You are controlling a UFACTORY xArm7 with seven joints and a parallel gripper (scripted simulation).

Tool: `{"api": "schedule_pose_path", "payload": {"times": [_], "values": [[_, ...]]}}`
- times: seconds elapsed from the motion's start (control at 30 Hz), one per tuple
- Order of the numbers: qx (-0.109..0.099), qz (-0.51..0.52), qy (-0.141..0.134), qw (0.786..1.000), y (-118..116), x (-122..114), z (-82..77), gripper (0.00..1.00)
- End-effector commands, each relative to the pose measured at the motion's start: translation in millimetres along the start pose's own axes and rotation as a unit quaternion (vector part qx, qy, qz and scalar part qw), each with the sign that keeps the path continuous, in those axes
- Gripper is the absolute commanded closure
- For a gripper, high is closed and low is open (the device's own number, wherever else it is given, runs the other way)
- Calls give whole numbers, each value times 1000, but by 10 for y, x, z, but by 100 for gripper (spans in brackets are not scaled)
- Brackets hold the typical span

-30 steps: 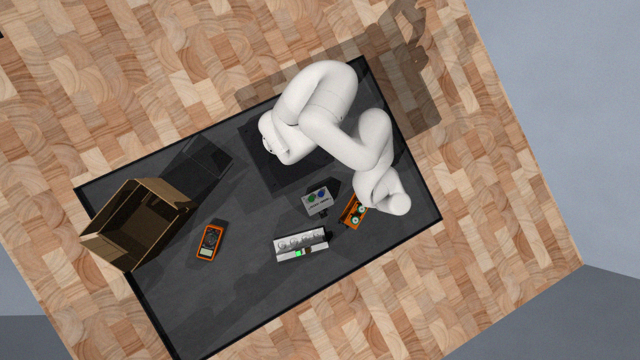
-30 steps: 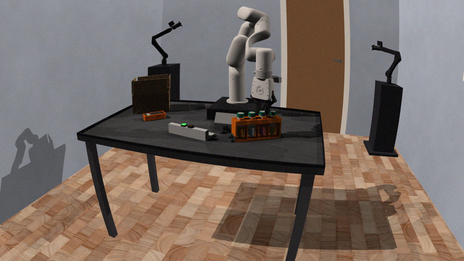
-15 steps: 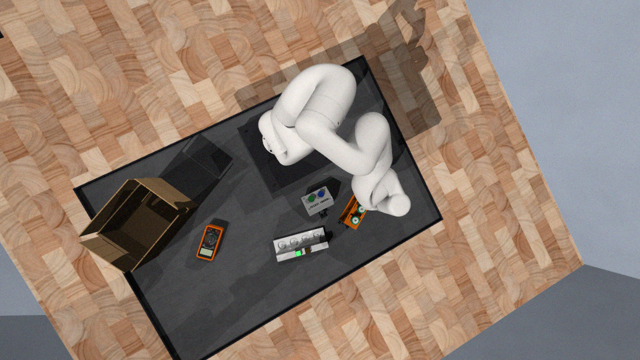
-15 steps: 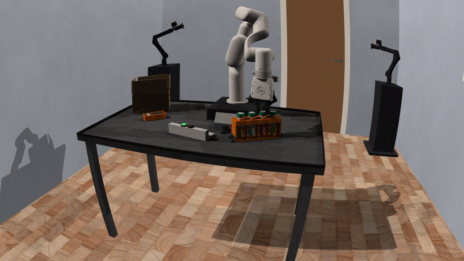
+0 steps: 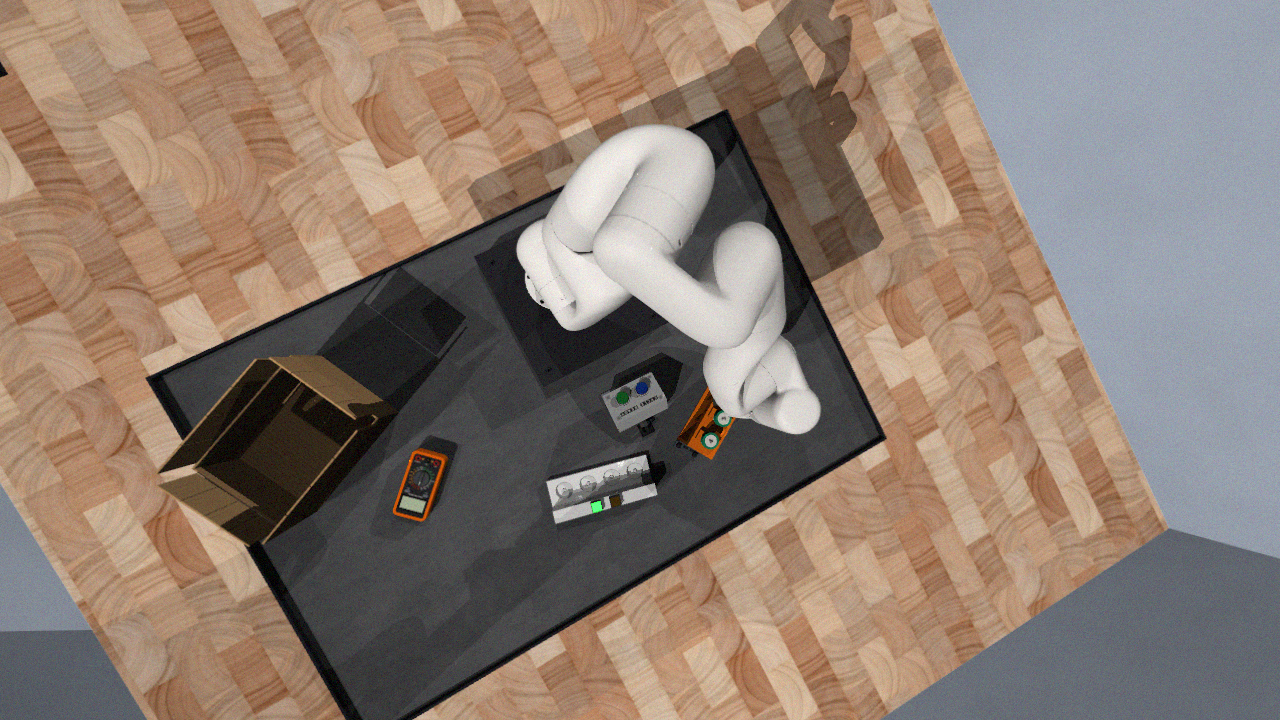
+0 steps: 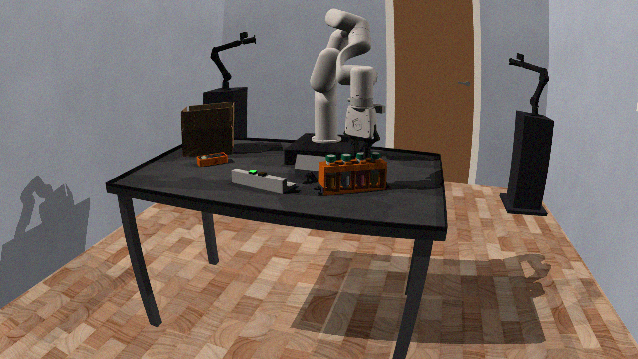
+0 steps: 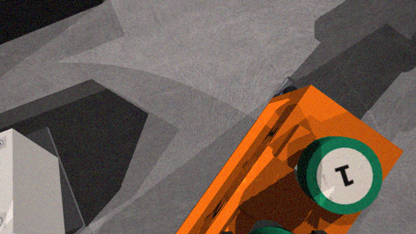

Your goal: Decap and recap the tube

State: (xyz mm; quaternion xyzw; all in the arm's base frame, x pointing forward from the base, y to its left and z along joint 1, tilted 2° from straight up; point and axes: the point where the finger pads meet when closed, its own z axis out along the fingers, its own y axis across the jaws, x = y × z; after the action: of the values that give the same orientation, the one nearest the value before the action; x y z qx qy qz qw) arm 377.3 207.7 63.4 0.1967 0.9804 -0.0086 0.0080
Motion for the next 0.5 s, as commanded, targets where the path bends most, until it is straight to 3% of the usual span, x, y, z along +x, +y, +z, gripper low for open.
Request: {"api": "schedule_pose_path", "payload": {"times": [0.0,0.17,0.23,0.47], "values": [[1,122,-4,992,8,-7,-8,100],[0,245,-4,969,8,-7,-7,100],[0,245,-4,969,8,-7,-7,100],[0,410,-4,912,8,-7,-5,100]]}}
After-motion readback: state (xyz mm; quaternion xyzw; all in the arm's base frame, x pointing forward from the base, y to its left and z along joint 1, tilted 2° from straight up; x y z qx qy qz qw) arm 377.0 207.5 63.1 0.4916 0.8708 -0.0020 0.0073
